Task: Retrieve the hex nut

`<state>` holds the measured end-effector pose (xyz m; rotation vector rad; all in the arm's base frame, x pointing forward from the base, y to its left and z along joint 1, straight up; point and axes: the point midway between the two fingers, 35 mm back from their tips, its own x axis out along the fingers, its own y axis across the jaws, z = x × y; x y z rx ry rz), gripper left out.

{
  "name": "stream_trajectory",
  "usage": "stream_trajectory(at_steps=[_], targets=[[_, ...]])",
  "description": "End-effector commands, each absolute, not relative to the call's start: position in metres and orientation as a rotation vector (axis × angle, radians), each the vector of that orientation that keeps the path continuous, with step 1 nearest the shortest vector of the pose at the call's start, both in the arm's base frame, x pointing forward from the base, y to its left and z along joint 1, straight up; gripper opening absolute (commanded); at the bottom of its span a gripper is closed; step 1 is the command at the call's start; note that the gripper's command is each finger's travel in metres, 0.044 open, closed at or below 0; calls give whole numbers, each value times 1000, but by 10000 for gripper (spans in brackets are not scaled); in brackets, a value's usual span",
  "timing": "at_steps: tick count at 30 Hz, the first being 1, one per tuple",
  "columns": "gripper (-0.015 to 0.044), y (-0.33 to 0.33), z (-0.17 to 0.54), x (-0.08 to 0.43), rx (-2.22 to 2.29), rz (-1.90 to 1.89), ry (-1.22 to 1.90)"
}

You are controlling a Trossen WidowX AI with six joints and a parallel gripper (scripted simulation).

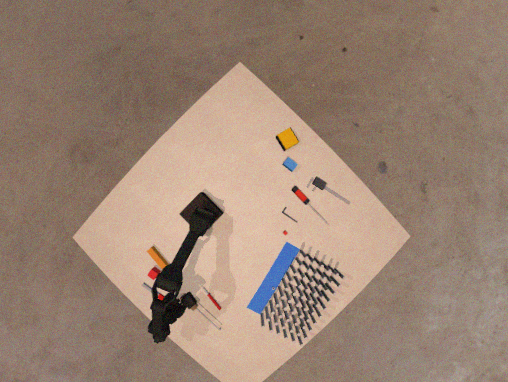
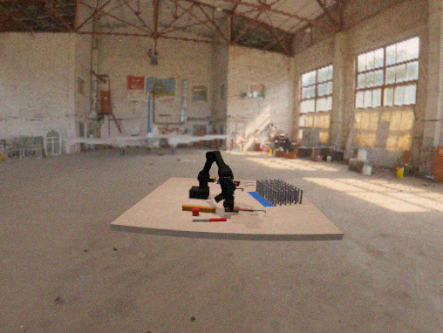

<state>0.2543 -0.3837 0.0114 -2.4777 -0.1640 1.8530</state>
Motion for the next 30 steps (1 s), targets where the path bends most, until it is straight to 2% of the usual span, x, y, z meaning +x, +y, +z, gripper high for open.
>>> stream_trajectory(at_steps=[1,14,30], targets=[[0,-382,6,254,-2480,1844,-175],[0,-380,-4,253,-2479,1844,-175],[420,-382,0,253,-2477,1853,-164]])
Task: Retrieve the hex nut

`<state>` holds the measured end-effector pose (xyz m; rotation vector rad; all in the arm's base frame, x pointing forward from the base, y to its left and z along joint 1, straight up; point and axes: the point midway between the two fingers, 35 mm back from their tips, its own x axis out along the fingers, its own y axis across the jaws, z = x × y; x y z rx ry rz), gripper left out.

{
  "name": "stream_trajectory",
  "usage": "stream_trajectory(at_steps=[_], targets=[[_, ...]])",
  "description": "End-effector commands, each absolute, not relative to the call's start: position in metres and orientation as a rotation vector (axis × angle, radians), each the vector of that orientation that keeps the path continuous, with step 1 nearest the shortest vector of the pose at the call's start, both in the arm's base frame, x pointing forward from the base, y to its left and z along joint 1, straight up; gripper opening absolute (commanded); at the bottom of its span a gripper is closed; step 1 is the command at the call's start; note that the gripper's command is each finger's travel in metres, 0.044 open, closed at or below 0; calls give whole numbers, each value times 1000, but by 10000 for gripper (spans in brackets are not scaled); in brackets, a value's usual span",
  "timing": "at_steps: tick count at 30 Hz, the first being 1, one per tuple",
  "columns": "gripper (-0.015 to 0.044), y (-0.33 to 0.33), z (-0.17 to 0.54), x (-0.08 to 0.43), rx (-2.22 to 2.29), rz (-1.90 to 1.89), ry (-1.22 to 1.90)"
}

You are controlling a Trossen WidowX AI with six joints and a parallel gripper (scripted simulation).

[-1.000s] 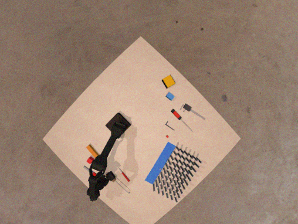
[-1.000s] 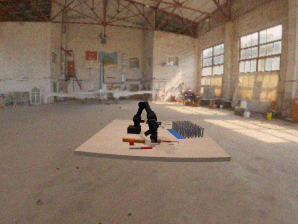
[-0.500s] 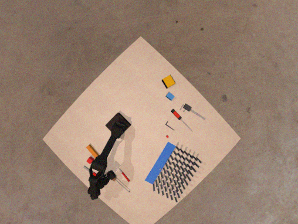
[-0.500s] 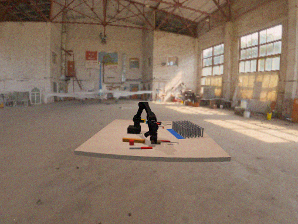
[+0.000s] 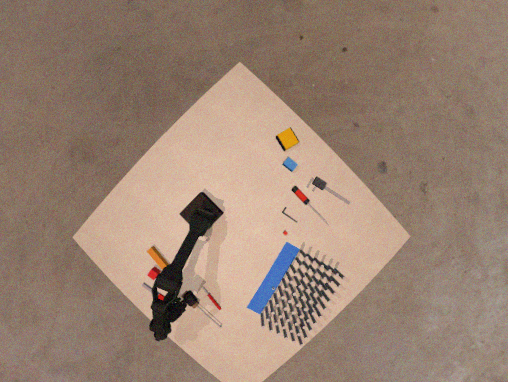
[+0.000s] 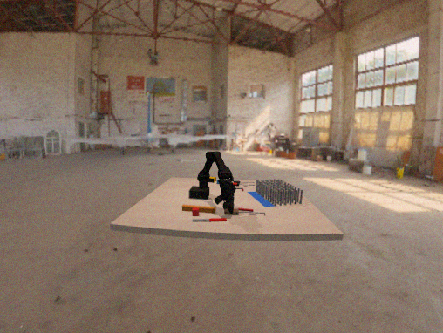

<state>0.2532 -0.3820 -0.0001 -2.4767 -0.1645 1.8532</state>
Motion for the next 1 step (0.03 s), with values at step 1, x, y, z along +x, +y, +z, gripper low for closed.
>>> stream_trajectory(at_steps=[1], targets=[[440,-382,0,253,-2477,1853,-164]])
